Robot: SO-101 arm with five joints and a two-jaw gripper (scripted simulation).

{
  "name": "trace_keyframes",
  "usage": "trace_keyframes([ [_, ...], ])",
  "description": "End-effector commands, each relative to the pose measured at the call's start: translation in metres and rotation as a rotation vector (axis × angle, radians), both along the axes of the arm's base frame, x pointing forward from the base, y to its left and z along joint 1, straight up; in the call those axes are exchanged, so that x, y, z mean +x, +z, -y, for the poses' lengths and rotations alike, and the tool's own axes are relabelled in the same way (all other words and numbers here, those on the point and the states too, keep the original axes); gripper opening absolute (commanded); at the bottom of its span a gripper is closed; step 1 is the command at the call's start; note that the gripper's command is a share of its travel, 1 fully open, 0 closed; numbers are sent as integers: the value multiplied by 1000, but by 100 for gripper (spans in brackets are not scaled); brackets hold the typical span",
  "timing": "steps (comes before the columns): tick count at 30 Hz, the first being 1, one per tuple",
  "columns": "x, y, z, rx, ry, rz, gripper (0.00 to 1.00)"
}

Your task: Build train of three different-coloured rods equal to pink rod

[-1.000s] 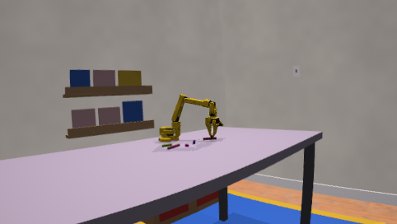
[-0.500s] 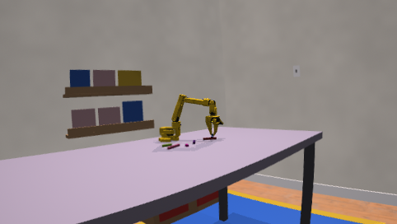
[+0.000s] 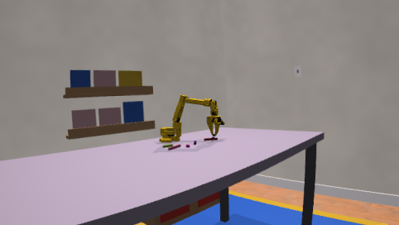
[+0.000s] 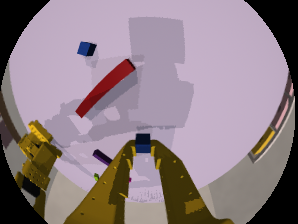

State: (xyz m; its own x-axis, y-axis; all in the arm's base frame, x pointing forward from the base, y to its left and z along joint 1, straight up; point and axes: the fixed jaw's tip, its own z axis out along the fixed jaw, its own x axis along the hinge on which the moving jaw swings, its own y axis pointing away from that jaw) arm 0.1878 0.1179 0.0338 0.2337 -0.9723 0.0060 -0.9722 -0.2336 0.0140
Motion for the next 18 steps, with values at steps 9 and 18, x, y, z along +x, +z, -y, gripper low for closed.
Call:
trace_keyframes([
  [9, 13, 23, -10, 74, 15, 118, 0],
  [18, 14, 12, -11, 74, 15, 118, 0],
])
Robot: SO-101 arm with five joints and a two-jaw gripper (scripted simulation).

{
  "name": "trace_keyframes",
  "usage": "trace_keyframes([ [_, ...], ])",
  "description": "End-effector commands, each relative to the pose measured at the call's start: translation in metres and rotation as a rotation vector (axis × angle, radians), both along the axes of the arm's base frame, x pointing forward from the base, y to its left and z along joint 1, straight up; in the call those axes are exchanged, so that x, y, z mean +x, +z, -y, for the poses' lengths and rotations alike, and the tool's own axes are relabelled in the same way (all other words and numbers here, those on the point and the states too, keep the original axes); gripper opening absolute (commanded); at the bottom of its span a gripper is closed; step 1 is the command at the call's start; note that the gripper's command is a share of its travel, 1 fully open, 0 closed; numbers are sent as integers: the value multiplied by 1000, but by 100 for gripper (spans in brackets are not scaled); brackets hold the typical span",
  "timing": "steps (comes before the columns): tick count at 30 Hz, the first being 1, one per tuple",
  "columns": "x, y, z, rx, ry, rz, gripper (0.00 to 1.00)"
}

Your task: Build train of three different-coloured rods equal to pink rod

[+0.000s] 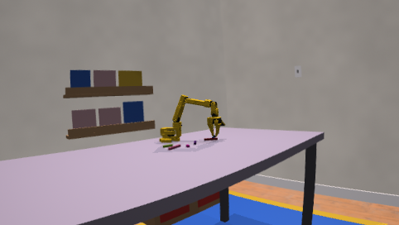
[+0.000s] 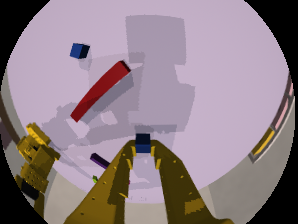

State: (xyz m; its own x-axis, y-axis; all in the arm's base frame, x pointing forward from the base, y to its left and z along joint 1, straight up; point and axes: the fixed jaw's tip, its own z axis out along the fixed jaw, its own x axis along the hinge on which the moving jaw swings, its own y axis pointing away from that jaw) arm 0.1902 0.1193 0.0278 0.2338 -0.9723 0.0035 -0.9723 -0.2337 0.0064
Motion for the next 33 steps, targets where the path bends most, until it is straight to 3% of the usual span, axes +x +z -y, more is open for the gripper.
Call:
trace_keyframes([
  [1, 12, 17, -10, 70, 15, 111, 0],
  [33, 12, 11, -10, 74, 15, 117, 0],
])
